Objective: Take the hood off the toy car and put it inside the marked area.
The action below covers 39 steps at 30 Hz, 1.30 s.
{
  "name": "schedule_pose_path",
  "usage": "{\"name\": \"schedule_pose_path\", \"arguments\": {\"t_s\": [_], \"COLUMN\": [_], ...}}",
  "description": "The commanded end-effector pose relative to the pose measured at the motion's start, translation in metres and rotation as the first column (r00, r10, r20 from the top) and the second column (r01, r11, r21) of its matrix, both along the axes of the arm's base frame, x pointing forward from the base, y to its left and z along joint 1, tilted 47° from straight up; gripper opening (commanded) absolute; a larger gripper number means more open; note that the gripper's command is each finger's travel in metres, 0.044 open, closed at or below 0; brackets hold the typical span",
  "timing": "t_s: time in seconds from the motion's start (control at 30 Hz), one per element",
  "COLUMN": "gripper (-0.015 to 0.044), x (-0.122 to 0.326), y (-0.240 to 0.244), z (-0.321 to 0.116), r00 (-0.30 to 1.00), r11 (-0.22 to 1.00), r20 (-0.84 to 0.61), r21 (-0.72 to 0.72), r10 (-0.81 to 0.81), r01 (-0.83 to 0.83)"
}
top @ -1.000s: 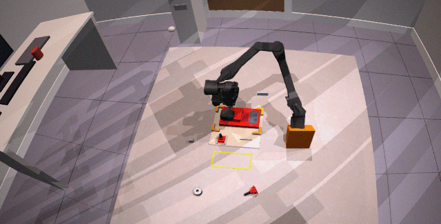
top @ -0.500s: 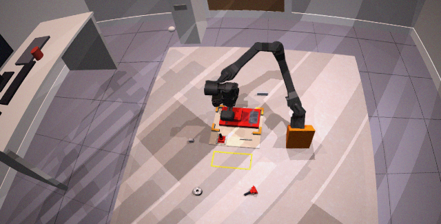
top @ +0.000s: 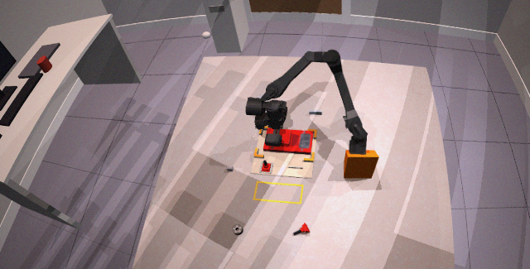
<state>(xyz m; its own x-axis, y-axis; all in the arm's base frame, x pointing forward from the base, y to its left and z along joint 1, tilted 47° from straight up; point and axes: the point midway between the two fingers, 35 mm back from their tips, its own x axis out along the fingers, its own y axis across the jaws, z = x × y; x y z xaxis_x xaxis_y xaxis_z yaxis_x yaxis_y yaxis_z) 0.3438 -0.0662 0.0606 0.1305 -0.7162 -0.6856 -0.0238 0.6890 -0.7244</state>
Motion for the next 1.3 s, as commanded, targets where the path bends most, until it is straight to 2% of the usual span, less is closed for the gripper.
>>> {"name": "schedule_pose_path", "arguments": {"t_s": [0.0, 0.37, 0.5, 0.8, 1.13, 1.27], "gripper": [0.0440, 0.0440, 0.0335, 0.0275, 0.0013, 0.0000], "x": [-0.0016, -0.0012, 0.0002, 0.0002, -0.0001, -0.0003], "y": [-0.0032, -0.0059, -0.0041, -0.0041, -0.0005, 0.0015], "z": [-0.0040, -0.0064, -0.0037, -0.0037, -0.0006, 0.0011], "r00": [1.000, 1.000, 1.000, 1.000, 1.000, 1.000], "r11": [1.000, 1.000, 1.000, 1.000, 1.000, 1.000], "r20": [-0.013, -0.013, -0.001, -0.001, -0.001, -0.001], "r21": [-0.005, -0.006, -0.001, -0.001, 0.000, 0.000], "r10": [0.000, 0.000, -0.001, -0.001, 0.000, 0.000], "r01": [0.000, 0.000, 0.001, 0.001, 0.000, 0.000]}}
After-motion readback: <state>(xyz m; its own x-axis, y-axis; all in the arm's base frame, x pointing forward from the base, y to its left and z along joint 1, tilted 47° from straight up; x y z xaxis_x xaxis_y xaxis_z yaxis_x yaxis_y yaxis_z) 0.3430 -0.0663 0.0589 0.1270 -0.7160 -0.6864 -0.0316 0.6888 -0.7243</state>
